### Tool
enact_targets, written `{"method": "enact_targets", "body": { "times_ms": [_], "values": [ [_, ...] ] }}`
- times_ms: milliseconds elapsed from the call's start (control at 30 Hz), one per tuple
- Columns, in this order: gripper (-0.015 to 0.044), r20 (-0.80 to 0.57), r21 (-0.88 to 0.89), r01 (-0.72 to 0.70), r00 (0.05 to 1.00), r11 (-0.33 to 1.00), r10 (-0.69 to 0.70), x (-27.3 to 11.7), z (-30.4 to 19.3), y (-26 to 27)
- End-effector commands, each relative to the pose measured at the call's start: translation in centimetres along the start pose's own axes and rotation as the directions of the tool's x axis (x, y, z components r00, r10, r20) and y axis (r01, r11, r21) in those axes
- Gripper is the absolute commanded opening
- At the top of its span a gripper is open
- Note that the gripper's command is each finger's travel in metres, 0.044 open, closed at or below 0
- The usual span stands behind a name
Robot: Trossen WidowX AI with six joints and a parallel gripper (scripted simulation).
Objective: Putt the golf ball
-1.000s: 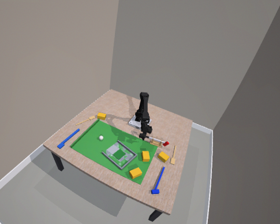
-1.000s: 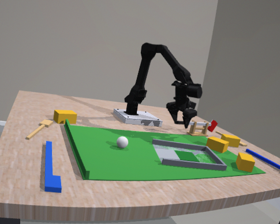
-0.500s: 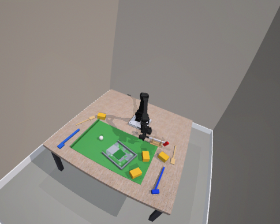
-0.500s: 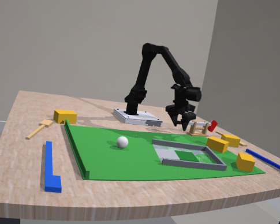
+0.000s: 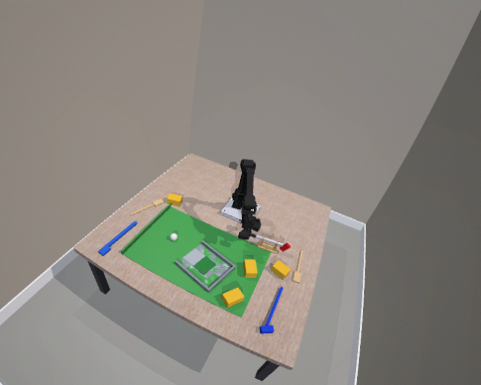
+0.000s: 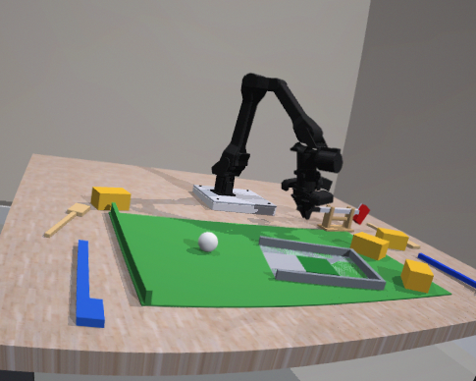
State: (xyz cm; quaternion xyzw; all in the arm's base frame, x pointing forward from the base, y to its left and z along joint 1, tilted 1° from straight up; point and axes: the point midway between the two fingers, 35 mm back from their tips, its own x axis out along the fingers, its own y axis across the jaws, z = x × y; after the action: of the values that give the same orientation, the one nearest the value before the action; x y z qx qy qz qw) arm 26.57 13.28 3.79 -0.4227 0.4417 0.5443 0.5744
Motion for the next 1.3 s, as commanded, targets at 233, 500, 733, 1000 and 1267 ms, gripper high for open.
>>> {"method": "enact_targets", "body": {
  "times_ms": [233,500,733,1000,1267],
  "values": [
    [0.0000,0.000,0.000,0.001,1.000,1.000,-0.001,-2.2,0.7,-0.3],
    [0.0000,0.000,0.000,0.001,1.000,1.000,-0.001,-6.6,1.9,-0.4],
    [0.0000,0.000,0.000,0.000,1.000,1.000,0.000,-9.7,2.6,0.0],
    [0.0000,-0.030,0.154,0.030,0.999,0.988,-0.025,-9.8,-0.3,-1.6],
    [0.0000,-0.071,0.367,0.082,0.996,0.926,-0.060,-11.1,-4.5,-3.2]
  ]
}}
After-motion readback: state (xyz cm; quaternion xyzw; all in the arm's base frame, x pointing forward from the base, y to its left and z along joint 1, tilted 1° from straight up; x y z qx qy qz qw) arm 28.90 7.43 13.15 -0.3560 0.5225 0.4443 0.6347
